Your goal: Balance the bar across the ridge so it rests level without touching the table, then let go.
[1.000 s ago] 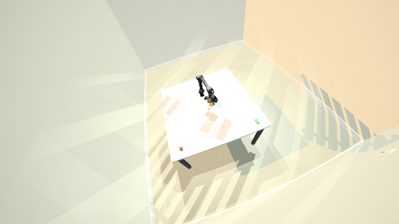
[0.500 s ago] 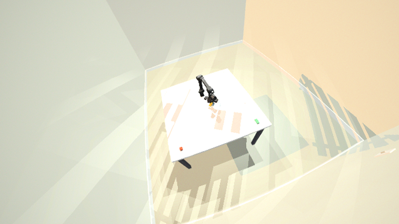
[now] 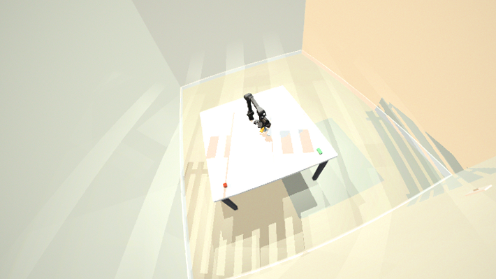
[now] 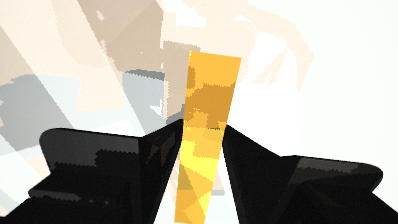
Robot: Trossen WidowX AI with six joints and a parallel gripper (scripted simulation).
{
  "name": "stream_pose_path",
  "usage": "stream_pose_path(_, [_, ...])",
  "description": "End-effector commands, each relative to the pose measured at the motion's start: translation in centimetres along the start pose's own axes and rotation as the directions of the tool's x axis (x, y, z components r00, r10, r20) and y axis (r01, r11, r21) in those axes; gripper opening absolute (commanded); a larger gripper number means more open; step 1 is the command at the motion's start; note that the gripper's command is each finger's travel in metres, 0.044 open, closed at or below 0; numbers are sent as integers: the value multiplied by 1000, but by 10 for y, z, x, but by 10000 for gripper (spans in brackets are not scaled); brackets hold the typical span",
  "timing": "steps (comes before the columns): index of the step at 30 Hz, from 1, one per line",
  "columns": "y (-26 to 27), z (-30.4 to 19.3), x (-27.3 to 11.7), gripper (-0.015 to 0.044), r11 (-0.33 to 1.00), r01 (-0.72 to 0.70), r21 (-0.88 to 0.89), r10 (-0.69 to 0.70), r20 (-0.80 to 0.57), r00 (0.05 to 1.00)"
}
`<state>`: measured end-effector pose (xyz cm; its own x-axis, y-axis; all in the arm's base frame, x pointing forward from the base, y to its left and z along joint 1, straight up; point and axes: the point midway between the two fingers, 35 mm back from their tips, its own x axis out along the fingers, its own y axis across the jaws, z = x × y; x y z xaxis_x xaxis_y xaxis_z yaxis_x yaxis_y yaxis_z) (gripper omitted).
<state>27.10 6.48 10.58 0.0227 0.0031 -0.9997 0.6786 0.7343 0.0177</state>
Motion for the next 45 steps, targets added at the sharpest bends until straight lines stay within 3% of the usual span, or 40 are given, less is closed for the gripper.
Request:
stream_pose_path(1, [1, 0, -1, 0, 1000, -3, 1, 3, 0, 1000])
stream_pose_path(33, [0, 0, 0, 0, 1000, 0, 0, 0, 0, 1000])
stream_pose_path(39, [0, 0, 0, 157, 1000, 0, 0, 0, 0, 1000])
stream_pose_path(45, [0, 0, 0, 167, 1000, 0, 0, 0, 0, 1000])
